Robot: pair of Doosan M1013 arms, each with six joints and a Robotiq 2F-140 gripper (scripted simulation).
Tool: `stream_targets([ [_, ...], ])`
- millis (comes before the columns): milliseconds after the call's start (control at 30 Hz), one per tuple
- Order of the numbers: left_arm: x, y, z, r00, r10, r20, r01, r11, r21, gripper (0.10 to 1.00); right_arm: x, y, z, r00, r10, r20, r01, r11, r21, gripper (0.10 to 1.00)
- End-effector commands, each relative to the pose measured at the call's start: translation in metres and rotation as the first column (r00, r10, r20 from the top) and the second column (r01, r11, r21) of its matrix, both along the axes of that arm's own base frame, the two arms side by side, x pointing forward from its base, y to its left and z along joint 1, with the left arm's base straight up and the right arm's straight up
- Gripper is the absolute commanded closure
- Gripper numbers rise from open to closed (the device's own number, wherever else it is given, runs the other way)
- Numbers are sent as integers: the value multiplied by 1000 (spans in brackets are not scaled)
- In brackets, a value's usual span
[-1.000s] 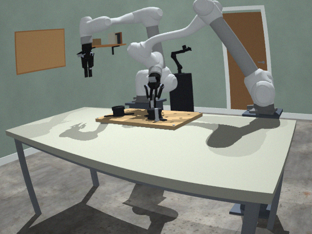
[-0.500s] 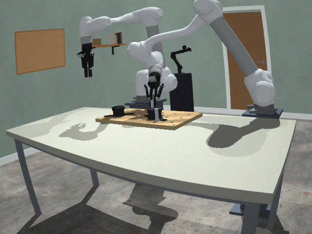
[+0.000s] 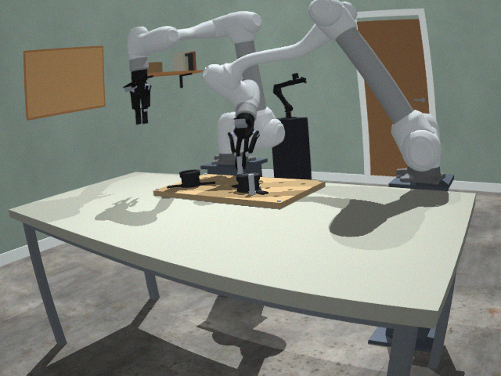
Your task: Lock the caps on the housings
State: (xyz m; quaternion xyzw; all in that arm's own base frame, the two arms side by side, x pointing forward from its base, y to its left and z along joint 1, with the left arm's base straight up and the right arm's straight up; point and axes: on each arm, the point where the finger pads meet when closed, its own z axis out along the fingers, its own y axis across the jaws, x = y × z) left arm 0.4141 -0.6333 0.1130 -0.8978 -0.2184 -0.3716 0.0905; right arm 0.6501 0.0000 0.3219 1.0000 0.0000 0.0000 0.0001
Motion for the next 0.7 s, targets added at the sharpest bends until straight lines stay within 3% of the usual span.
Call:
stream_targets([
  [0, -5, -23, 13, 1000, -25, 1, 25, 1000, 0, 999, 0, 0, 1, 1000, 0, 1, 0, 1000, 0, 770],
  [667, -40, -132, 80, 989, -151, 1, 151, 989, 2, 999, 0, 0, 1, 1000, 0, 1, 0, 1000, 0, 770],
])
